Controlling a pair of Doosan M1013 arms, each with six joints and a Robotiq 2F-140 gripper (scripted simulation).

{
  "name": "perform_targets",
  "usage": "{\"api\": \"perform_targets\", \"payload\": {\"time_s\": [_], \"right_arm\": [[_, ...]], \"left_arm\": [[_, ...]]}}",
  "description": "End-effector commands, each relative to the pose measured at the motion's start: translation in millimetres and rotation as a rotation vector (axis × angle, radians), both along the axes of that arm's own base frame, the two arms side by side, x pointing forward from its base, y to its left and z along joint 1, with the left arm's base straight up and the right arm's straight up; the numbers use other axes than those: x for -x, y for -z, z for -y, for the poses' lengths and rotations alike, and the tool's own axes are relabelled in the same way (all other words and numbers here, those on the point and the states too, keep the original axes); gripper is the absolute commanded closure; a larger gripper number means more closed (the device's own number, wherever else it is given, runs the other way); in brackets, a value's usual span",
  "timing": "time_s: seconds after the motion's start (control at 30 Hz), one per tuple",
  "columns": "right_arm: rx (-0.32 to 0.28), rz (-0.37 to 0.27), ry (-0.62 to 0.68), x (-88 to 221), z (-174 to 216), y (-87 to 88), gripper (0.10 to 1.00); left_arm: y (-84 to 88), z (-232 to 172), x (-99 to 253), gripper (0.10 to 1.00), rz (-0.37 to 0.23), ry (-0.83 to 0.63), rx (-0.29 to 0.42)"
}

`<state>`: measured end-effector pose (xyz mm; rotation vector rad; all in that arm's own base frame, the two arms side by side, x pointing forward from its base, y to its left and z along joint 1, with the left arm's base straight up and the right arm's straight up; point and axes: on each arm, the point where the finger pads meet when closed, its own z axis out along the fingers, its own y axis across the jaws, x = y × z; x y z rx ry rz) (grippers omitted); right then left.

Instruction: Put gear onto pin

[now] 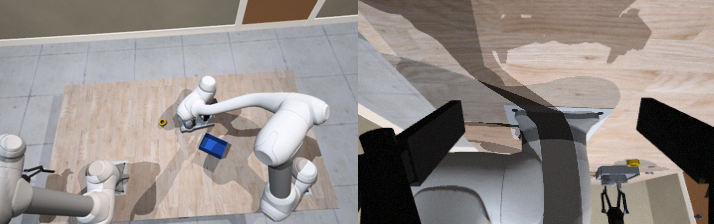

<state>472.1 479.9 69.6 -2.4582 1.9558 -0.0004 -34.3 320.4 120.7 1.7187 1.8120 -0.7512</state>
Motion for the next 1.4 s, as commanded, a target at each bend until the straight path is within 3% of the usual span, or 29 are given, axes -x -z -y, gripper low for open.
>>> {"api": "perform_targets", "payload": {"time_s": [0.0, 0.63, 0.93, 1.37], "right_arm": [[-0.001, 0.001, 0.0, -0.2, -0.3, -0.7, 0.999], [-0.001, 0.001, 0.0, -0.2, -0.3, -7.9, 0.999], [-0.001, 0.001, 0.0, -0.2, -0.3, -20.5, 0.999], [-0.001, 0.001, 0.0, -0.2, -0.3, -54.4, 0.999]], "left_arm": [[-0.3, -0.2, 0.1, 0.098, 0.0, 0.0, -0.001], [-0.3, -0.2, 0.1, 0.098, 0.0, 0.0, -0.001], [-0.3, -0.2, 0.1, 0.098, 0.0, 0.0, -0.001], [-0.3, -0.2, 0.1, 0.098, 0.0, 0.0, -0.001]]}}
